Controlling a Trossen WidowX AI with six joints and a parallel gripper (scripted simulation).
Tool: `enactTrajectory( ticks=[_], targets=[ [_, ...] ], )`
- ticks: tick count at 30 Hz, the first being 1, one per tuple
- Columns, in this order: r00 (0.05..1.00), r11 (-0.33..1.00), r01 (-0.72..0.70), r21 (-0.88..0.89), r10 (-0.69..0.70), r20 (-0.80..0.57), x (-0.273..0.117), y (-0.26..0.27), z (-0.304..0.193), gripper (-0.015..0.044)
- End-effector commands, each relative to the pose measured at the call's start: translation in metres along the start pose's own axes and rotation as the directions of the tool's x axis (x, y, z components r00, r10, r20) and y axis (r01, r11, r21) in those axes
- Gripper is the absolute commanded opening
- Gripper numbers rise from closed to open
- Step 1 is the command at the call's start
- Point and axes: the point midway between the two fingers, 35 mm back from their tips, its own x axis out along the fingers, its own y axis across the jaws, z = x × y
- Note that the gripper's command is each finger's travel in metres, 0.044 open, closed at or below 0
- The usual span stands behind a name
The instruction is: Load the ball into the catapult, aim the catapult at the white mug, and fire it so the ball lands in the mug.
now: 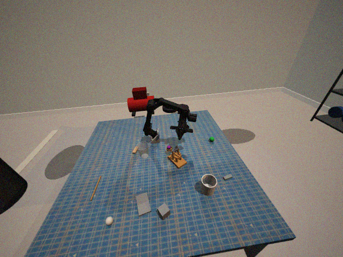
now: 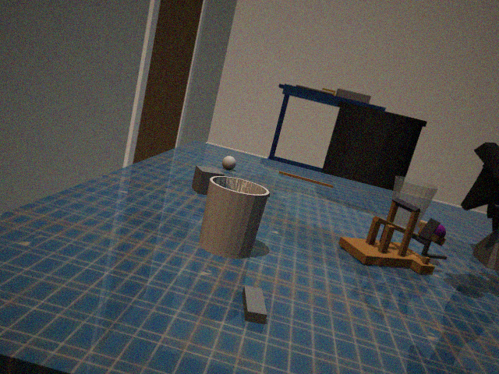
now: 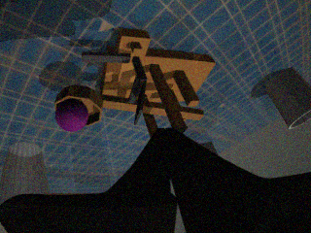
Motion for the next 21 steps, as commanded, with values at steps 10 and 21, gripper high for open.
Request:
enactTrajectory(
  ticks=[10, 21],
  targets=[
    [0.985, 0.944, -0.050, -0.327, -0.007, -0.171, 0.003, 0.044, -0.014, 0.0000],
    [0.985, 0.944, -0.050, -0.327, -0.007, -0.171, 0.012, 0.045, -0.007, 0.0000]
  ],
)
